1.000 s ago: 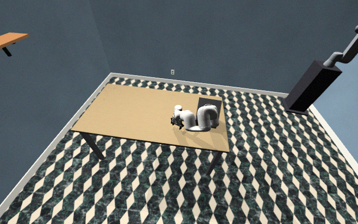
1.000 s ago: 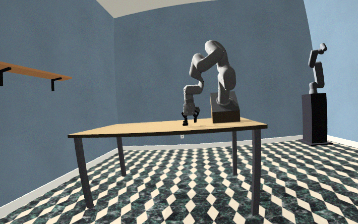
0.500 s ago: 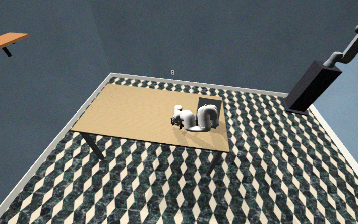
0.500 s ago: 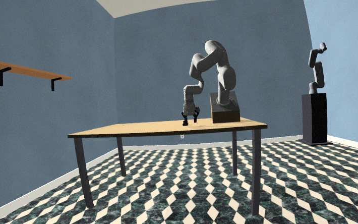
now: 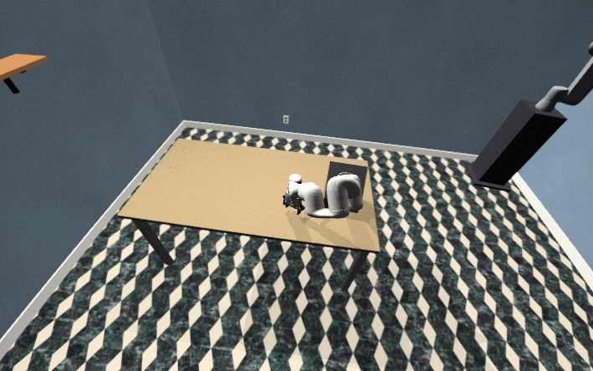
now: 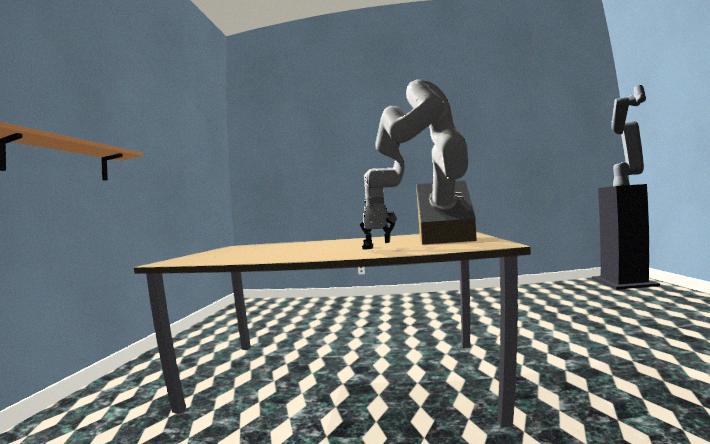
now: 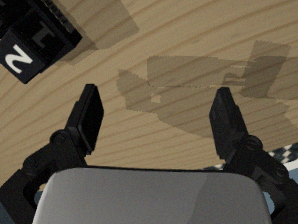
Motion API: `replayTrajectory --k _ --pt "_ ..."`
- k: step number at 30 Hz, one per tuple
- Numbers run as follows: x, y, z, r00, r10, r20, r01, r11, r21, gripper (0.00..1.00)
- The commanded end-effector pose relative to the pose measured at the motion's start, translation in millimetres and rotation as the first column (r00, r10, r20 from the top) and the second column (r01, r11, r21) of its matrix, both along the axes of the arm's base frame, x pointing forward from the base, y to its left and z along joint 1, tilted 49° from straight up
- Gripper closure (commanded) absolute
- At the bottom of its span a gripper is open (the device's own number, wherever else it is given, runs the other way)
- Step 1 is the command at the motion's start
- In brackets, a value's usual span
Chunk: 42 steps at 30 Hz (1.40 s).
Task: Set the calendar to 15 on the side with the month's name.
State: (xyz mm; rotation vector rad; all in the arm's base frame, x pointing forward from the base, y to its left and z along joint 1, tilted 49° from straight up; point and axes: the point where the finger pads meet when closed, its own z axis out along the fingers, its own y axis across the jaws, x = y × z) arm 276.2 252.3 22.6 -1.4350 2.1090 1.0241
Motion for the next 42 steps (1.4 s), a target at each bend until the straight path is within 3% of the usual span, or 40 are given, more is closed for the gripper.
replayTrajectory --k 1,24,34,42 --pt "1 0 0 1.0 -0.001 0.001 0.001 1.0 0.0 0.0" --pt "1 -1 1 1.0 -0.001 0.001 0.001 1.0 0.0 0.0" --pt "3 -19 17 1.0 -0.001 0.001 0.001 1.0 0.0 0.0" --pt "1 -22 17 1.0 -0.001 0.001 0.001 1.0 0.0 0.0"
